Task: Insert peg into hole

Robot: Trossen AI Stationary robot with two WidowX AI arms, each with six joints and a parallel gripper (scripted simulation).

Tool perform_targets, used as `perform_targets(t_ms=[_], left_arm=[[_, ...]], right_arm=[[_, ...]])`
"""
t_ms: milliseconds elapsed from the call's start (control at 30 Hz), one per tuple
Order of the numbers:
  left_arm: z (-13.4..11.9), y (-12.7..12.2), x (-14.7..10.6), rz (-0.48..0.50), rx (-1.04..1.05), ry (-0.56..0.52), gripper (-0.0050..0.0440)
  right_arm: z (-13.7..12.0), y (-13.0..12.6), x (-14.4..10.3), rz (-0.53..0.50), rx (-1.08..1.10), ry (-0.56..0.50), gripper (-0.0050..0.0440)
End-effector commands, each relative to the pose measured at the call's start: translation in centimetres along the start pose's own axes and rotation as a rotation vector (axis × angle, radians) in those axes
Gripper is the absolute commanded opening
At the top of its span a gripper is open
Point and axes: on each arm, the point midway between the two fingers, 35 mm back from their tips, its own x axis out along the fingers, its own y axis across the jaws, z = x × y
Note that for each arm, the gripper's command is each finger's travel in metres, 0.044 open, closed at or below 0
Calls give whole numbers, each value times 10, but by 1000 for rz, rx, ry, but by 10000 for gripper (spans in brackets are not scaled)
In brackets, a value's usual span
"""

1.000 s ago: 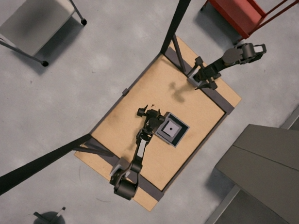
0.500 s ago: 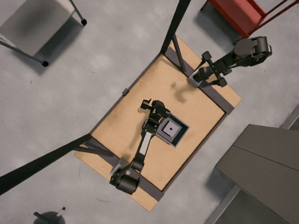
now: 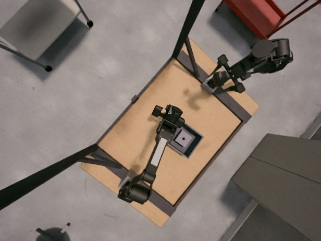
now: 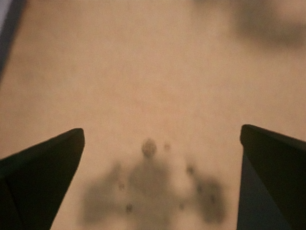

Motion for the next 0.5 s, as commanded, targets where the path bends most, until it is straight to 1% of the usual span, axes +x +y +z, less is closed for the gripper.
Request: perform_targets(t_ms=[0, 67, 167, 267, 467], left_arm=[[4, 1, -3, 3, -5, -9, 440], [4, 1, -3, 3, -5, -8, 440], [4, 1, -3, 3, -5, -8, 440], [4, 1, -3, 3, -5, -8, 440], [3, 0, -2, 3, -2, -6, 440]], right_arm=[[-8, 0, -11, -9, 10, 98, 440], [-13, 0, -12, -9, 11, 121, 440], [-13, 0, -12, -8, 9, 121, 440], [-8, 0, -19, -8, 8, 104, 440], [-10, 0, -18, -8, 9, 110, 440]])
